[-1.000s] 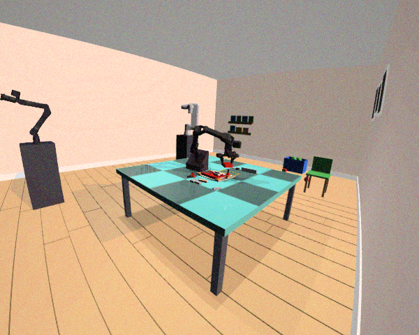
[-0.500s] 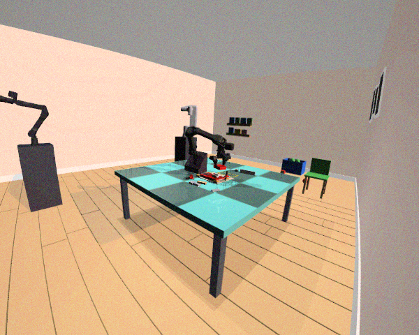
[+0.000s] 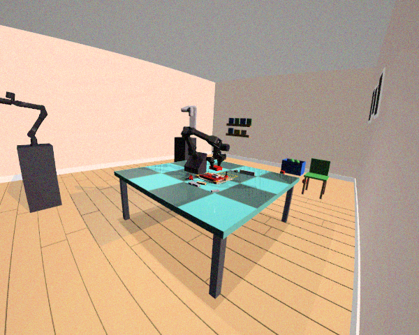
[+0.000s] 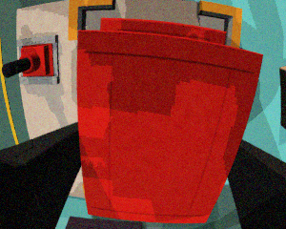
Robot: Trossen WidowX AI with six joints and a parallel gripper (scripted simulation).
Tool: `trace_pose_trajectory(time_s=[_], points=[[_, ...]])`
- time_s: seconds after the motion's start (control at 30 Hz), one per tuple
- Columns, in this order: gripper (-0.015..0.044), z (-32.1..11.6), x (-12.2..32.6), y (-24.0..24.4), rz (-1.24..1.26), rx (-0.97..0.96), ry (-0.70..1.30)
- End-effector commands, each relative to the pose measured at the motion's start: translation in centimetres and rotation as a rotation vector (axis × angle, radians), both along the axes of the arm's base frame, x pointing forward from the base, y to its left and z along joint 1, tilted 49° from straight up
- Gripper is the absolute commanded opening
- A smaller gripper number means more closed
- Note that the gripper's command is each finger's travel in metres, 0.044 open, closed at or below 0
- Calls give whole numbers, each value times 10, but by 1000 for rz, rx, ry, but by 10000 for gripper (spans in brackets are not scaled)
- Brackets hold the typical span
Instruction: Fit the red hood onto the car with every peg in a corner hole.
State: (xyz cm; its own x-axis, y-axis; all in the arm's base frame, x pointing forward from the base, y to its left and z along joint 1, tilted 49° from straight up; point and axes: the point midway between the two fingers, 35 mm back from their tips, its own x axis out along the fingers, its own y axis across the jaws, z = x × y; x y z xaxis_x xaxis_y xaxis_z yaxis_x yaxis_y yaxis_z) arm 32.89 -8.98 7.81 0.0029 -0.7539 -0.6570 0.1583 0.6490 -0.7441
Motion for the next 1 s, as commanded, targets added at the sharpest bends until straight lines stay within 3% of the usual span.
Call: trace_pose_trajectory(time_s=[0.0, 0.3, 0.97], points=[[0, -5, -1, -6, 4, -5, 7], [0, -29, -2, -37, 4, -7, 7], [0, -29, -1, -38, 4, -7, 7]])
